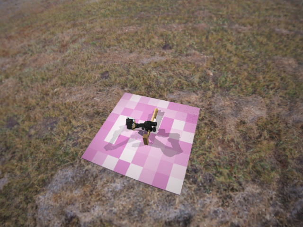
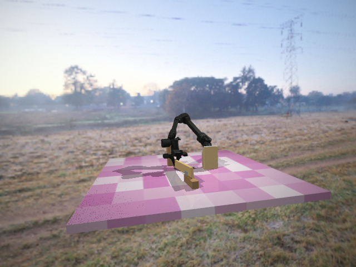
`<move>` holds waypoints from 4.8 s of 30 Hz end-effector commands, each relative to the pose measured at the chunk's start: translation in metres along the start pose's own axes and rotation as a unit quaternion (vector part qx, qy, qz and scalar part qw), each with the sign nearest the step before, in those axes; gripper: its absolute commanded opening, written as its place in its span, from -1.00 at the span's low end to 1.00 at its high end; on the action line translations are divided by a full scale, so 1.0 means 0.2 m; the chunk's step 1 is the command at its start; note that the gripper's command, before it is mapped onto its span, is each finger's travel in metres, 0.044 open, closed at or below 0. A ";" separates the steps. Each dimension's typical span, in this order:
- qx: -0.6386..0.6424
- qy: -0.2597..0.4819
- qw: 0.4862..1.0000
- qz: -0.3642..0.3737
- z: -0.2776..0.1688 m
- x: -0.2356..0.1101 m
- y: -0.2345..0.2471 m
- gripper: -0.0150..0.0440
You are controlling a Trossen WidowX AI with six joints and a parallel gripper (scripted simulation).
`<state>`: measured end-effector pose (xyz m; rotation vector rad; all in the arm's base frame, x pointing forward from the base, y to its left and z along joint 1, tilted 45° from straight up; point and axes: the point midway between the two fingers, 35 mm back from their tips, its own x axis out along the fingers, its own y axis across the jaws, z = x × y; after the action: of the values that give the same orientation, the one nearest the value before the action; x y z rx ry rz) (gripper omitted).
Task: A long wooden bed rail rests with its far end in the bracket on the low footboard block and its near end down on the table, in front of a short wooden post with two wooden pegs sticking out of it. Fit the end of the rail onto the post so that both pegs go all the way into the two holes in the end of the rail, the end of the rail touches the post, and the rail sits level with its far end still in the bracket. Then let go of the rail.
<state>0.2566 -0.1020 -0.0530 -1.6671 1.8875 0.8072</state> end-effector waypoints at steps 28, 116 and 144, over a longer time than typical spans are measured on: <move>0.001 -0.005 1.000 -0.005 0.00 -0.10 -0.01 -0.49; 0.001 -0.006 1.000 -0.005 -0.01 -0.13 0.00 -0.49; 0.001 -0.005 1.000 -0.005 -0.06 -0.14 -0.01 -0.49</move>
<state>0.2600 -0.0900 -0.0293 -1.6608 1.8773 0.8114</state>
